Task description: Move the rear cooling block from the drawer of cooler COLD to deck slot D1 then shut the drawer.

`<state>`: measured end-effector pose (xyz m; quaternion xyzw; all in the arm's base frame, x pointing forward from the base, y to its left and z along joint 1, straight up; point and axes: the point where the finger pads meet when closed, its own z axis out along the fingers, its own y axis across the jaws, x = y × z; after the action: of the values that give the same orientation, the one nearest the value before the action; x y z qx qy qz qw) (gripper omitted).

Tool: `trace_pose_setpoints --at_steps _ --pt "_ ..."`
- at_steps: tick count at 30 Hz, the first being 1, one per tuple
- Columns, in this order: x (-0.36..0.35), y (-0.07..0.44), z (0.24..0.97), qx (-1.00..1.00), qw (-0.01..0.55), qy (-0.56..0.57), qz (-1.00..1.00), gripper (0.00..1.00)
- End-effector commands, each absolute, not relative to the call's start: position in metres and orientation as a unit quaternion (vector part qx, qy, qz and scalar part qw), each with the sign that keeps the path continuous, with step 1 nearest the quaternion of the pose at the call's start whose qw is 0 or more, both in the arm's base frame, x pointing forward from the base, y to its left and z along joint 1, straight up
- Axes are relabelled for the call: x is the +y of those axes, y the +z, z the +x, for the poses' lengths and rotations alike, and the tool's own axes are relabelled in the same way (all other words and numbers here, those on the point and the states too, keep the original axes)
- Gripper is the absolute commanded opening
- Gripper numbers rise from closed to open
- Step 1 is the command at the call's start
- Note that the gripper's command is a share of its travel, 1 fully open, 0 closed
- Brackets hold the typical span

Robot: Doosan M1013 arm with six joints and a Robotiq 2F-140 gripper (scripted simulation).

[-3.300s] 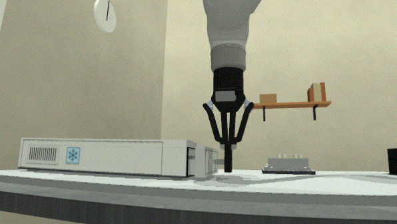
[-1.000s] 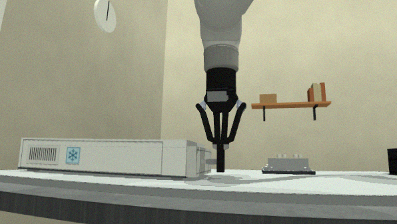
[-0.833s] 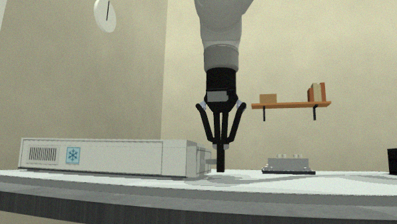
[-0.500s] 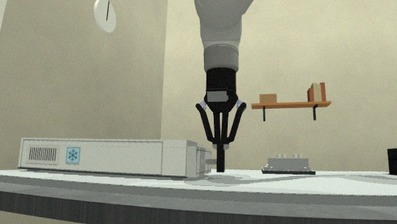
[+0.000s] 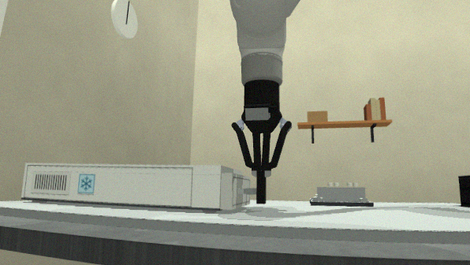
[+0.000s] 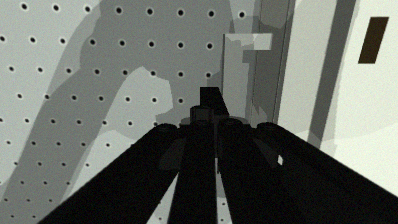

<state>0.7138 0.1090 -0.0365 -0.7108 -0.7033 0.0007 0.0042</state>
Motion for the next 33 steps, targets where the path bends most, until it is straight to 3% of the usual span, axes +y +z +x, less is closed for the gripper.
trace_pose_setpoints --at_steps 1,33 --pt "0.109 -0.036 0.714 -0.703 0.004 0.000 -0.711 0.10" --pt "0.109 -0.035 0.690 -0.703 0.004 0.000 -0.711 0.10"
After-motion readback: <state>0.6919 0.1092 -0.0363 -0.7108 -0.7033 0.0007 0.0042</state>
